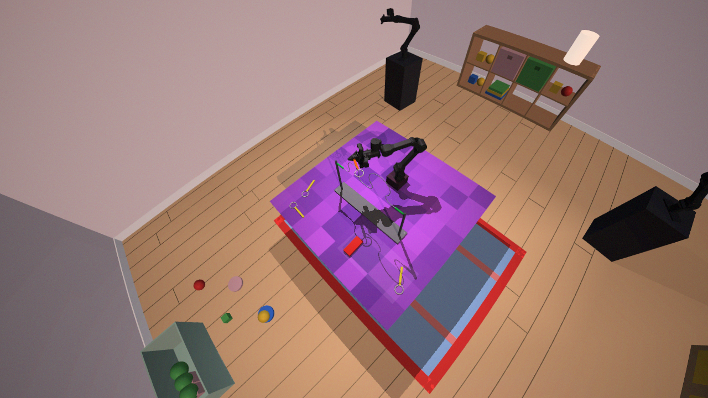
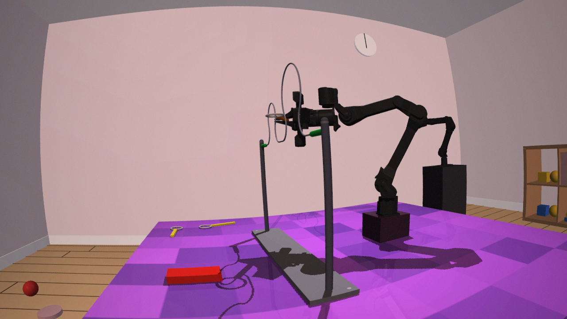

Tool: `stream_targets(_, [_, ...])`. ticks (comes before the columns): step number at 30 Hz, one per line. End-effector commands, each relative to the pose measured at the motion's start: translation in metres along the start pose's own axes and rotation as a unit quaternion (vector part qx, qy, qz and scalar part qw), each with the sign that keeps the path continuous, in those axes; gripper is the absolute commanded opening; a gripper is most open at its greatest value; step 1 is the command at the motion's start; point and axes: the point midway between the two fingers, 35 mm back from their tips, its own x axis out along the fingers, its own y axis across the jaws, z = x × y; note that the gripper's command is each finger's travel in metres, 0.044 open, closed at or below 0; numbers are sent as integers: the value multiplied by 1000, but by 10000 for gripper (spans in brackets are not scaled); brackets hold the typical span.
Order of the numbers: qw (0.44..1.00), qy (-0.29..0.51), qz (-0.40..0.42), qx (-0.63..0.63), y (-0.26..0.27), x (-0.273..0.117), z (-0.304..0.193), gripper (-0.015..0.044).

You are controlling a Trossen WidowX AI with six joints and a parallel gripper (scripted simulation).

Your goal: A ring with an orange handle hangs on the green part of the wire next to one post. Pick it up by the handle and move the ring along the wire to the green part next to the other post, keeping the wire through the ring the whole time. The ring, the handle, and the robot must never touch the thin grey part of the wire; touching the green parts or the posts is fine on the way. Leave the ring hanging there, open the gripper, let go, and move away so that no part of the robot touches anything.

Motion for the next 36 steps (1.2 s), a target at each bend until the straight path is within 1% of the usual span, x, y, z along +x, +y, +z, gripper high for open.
stream_targets(1, [999,1,-19,-37,-3,0,-1,-150])
stream_targets(10, [994,0,-51,-96,-9,0,0,-150])
stream_targets(19, [992,0,-57,-109,-4,1,-3,-150])
stream_targets(26, [995,1,-43,-85,9,3,-6,-150])
stream_targets(36, [1000,2,1,-9,38,4,-9,-150])
